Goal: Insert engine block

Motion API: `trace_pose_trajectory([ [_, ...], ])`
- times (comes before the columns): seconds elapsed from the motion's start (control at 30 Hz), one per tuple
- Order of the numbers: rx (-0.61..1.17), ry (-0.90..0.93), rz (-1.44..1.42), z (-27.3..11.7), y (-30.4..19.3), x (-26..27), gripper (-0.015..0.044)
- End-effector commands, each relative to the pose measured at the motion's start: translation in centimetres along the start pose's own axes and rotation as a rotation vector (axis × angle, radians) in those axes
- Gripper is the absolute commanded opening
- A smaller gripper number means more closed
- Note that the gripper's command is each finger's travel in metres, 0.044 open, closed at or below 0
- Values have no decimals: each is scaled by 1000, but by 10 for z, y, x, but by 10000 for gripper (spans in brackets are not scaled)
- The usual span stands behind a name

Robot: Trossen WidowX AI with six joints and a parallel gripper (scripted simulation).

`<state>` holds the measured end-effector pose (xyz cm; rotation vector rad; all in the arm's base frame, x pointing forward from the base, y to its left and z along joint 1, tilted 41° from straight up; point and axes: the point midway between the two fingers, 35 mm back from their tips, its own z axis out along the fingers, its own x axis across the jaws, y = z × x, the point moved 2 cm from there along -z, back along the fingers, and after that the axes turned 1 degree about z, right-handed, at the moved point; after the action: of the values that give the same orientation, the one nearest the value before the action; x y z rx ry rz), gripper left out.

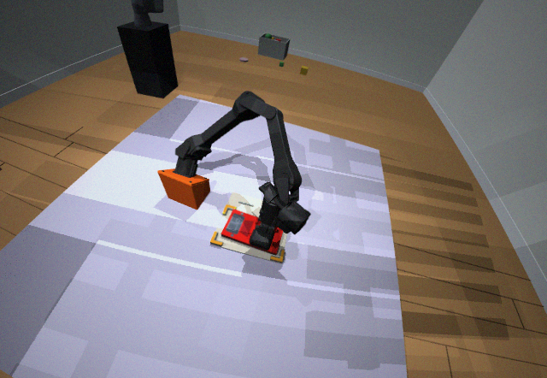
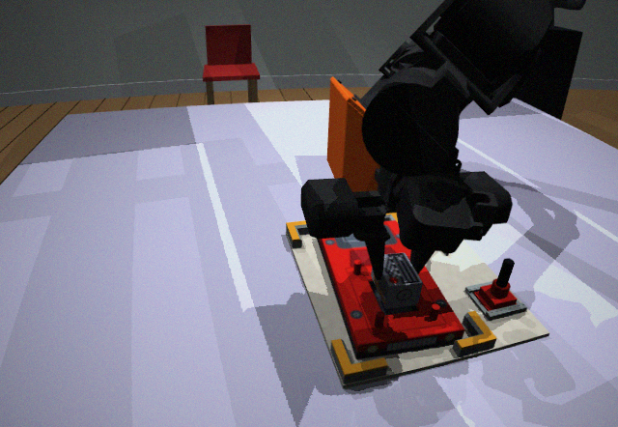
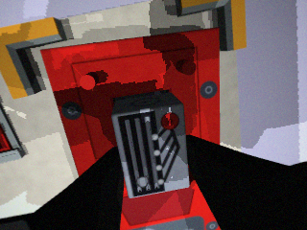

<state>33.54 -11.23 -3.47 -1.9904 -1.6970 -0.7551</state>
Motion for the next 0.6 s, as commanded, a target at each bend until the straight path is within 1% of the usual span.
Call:
trace_pose_trajectory([
  [0.0, -1, 4, 5, 1, 0, 0, 159],
  [0.57, -1, 4, 5, 4, 0, 0, 159],
])
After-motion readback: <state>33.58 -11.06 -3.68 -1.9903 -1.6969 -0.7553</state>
